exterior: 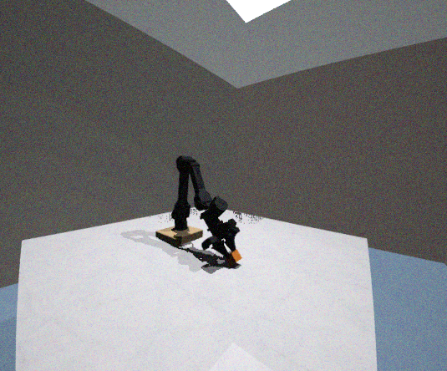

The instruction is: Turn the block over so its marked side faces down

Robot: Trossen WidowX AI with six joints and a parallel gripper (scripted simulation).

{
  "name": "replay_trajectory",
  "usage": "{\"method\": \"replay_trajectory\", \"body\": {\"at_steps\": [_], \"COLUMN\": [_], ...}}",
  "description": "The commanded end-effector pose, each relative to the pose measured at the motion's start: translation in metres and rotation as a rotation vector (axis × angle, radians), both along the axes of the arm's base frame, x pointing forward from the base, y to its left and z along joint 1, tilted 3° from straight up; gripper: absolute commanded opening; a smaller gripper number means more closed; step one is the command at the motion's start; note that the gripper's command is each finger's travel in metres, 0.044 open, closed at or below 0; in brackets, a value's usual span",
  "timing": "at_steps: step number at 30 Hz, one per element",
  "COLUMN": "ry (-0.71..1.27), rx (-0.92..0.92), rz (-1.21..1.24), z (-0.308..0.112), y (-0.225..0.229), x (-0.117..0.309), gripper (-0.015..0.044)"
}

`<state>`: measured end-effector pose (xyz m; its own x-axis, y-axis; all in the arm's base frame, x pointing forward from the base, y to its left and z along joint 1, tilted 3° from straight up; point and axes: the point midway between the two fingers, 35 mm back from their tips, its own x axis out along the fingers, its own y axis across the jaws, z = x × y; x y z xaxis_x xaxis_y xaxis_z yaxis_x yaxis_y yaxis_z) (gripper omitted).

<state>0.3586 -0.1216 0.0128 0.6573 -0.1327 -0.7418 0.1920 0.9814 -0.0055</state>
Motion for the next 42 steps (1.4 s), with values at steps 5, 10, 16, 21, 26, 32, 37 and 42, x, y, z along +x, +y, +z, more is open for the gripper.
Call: {"method": "replay_trajectory", "body": {"at_steps": [5,10,16,21,26,32,37,42], "ry": [-0.107,-0.181,-0.267,-0.297,-0.307,-0.307,-0.307,-0.307], "rx": [-0.014,-0.030,-0.049,-0.055,-0.057,-0.057,-0.057,-0.057], "rz": [-0.001,0.001,0.005,0.006,0.006,0.006,0.006,0.006], "z": [-0.010,-0.011,-0.009,-0.006,-0.005,-0.005,-0.005,-0.005], "y": [0.002,0.003,0.006,0.007,0.007,0.007,0.007,0.007], "x": [-0.005,-0.009,-0.016,-0.017,-0.018,-0.018,-0.018,-0.018], "gripper": [0.0000,0.0000,0.0000,0.0000,0.0000,0.0000,0.0053,0.0184]}}
